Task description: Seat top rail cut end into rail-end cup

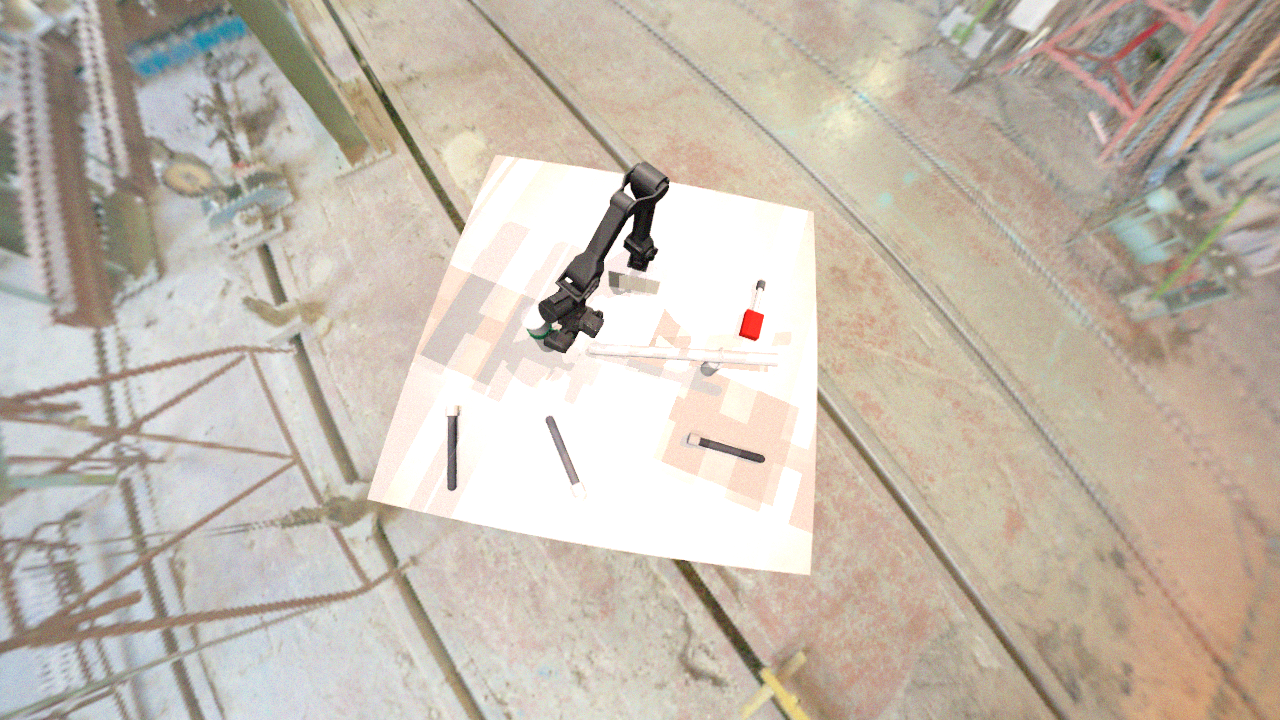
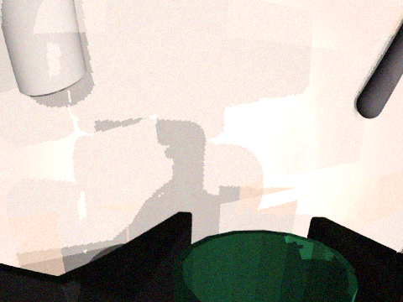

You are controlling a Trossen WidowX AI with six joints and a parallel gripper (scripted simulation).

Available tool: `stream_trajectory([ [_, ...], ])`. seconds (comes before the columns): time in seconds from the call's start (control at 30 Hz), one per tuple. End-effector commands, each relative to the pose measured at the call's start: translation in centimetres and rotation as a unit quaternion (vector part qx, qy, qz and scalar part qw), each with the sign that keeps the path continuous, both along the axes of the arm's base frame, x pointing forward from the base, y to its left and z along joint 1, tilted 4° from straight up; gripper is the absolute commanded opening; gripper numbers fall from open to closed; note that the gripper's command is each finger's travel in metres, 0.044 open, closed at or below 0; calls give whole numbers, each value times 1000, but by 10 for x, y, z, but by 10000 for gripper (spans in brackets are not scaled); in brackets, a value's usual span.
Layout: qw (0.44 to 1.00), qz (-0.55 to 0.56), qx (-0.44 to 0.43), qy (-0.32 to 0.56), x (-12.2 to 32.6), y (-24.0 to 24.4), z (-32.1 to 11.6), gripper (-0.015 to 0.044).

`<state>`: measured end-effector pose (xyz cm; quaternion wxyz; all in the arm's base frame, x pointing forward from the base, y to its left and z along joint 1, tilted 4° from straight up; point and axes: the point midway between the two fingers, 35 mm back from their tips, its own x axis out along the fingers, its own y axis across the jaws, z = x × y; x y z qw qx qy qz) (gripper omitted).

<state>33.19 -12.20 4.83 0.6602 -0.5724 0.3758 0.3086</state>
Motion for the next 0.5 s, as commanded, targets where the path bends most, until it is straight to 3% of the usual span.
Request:
stream_trajectory([
  [0.0, 1000, 21, -3, -2, -4, -1, 1, 0],
  [0.47, 997, 78, -6, -4, -15, 0, 0, 0],
])
